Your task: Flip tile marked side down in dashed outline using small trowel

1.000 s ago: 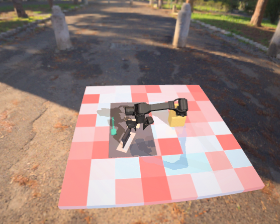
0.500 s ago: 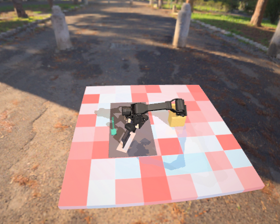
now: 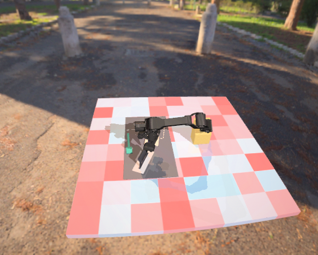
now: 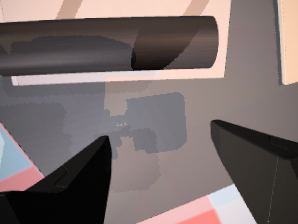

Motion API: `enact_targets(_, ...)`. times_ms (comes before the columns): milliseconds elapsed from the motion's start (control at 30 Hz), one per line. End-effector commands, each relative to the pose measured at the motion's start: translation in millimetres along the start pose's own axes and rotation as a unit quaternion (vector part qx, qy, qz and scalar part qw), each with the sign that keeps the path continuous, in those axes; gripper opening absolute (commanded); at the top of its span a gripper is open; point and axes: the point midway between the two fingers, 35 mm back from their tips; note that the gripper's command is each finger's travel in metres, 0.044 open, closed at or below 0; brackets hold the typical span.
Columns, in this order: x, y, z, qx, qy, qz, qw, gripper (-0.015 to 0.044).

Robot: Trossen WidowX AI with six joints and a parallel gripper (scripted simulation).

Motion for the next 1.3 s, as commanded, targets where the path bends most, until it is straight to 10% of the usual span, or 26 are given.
enact_targets(0, -6, 1, 1, 0.001, 0.003, -0.062, 0.998, 0.0270)
enact_targets(1267, -46, 20, -7, 0.000, 0.002, -0.662, 0.750, 0.0270)
Point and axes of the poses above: the point midway between the two fingers, 35 mm back from their tips, its own z axis out along the fingers, its own y axis across the jaws, x = y × z, and after that the axes turned 5 degrees about -z, right-handed
